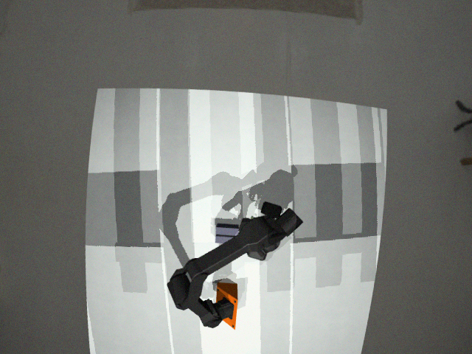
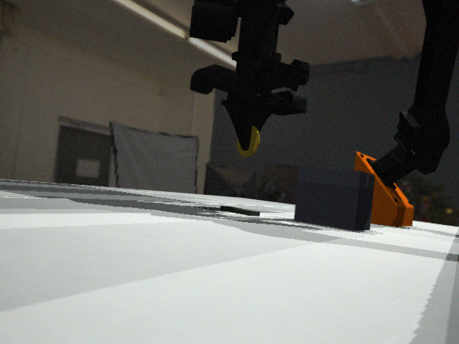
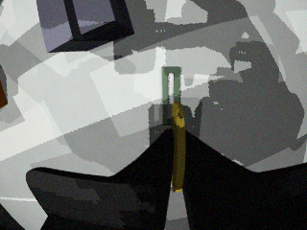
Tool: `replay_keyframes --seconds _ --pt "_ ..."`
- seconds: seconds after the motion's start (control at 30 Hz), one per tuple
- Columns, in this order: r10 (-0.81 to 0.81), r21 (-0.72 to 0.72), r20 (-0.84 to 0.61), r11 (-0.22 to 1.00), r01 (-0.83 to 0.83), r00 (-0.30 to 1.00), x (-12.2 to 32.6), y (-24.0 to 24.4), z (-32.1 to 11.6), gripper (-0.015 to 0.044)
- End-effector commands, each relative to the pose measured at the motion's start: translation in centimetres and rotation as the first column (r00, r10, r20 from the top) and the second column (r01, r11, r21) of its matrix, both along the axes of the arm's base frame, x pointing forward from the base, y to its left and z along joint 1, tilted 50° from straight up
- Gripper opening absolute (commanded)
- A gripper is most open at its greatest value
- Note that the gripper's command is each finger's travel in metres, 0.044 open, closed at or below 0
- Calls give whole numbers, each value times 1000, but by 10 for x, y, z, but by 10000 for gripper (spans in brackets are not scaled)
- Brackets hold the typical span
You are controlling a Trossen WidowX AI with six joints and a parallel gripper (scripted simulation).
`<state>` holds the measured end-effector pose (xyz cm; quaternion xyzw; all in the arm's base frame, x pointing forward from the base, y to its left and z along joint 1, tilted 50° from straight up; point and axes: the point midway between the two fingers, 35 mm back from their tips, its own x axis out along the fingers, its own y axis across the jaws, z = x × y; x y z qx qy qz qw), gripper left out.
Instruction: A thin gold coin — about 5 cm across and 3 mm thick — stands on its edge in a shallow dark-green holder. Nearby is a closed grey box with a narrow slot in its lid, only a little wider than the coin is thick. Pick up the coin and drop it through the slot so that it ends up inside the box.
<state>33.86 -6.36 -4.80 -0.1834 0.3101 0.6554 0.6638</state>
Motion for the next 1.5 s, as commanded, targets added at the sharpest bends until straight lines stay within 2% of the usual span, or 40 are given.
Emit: replay_keyframes --seconds 0.0,0.1,0.37,0.6,1.47 --pt "3 -8 12 1000 -2 1000 1 -8 8 0" --pt "17 -8 28 1000 -17 999 1 -8 7 0" --pt "155 -12 187 988 -155 970 -1 -11 6 0" --pt "156 -12 188 988 -156 970 -2 -10 7 0" --pt "155 -11 185 988 -156 971 -23 29 58 0"
